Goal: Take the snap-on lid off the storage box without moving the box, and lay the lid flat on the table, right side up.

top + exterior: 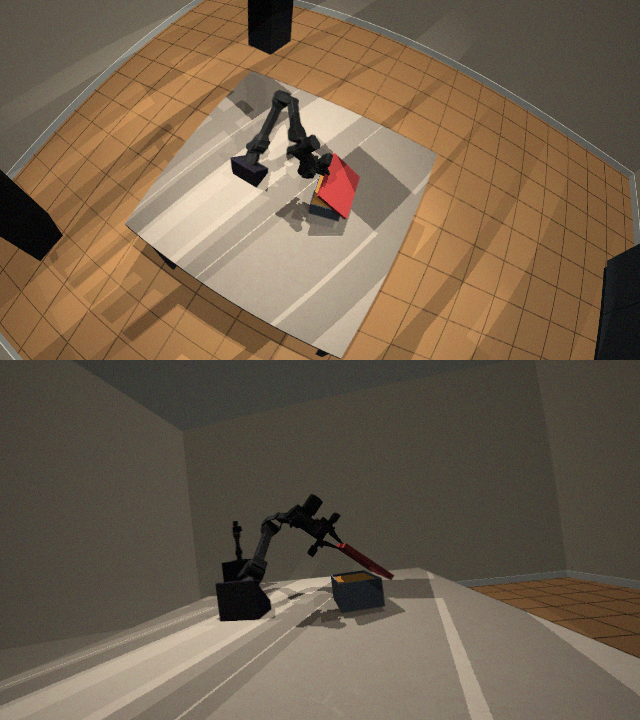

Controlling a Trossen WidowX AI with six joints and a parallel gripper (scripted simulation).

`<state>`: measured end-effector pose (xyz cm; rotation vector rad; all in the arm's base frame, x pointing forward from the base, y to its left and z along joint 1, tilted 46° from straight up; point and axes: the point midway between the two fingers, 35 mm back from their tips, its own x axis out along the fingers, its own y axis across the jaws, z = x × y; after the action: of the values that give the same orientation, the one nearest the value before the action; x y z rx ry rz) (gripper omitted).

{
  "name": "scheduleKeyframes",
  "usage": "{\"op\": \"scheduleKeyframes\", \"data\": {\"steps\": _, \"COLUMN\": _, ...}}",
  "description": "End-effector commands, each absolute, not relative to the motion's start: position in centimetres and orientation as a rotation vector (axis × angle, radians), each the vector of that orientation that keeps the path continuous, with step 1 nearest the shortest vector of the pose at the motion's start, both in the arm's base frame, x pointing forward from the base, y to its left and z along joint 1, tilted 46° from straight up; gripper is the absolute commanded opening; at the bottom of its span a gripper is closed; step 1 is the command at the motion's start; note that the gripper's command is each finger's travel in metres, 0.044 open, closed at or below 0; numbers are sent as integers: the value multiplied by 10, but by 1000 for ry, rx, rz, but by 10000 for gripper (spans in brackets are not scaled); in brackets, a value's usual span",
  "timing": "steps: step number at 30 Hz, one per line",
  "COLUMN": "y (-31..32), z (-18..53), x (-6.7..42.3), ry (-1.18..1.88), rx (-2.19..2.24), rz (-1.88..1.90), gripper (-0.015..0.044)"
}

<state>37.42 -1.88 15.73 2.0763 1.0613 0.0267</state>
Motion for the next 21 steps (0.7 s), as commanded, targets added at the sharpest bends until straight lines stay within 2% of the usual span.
{"op": "scheduleKeyframes", "data": {"steps": 1, "y": -25, "z": 165, "x": 377, "ry": 1048, "rx": 2068, "rz": 40, "gripper": 0}}
{"op": "scheduleKeyframes", "data": {"steps": 21, "y": -37, "z": 178, "x": 377, "ry": 1048, "rx": 2068, "rz": 39, "gripper": 0}}
